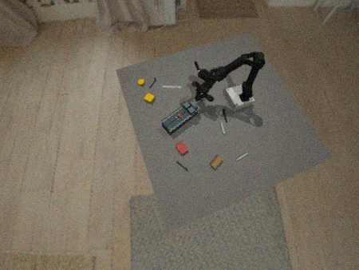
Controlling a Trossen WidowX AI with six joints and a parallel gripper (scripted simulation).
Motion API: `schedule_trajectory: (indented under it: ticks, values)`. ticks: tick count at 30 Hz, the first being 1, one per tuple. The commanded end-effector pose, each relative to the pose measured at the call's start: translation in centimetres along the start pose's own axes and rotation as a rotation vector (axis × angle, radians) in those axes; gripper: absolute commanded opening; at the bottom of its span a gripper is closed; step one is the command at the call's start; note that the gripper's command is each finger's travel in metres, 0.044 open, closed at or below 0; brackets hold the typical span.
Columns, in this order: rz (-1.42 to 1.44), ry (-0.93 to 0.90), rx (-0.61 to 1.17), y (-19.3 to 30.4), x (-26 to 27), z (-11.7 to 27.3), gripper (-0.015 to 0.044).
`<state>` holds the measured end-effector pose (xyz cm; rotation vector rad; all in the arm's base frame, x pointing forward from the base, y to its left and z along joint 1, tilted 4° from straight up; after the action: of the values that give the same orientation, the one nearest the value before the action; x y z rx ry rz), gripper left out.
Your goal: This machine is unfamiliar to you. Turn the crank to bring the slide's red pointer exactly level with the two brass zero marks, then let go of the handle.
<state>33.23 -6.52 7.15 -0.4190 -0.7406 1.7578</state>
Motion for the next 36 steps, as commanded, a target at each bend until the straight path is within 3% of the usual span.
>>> schedule_trajectory:
  ticks: [1,36]
  values:
    - [0.001,0.011,0.003,0.2,-0.5,-0.3,0.0]
    - [0.001,0.012,0.003,1.3,-1.5,-1.6,0.0]
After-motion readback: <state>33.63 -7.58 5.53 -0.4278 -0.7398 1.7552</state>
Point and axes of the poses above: the point midway between the two fingers, 35 mm back from their tips, its own z axis back along the fingers, its own x axis across the jaws, y = z × x, the point moved 4 cm from there along z, back along the fingers, and after that the axes turned 11 degrees about -z, right-handed, at the moved point
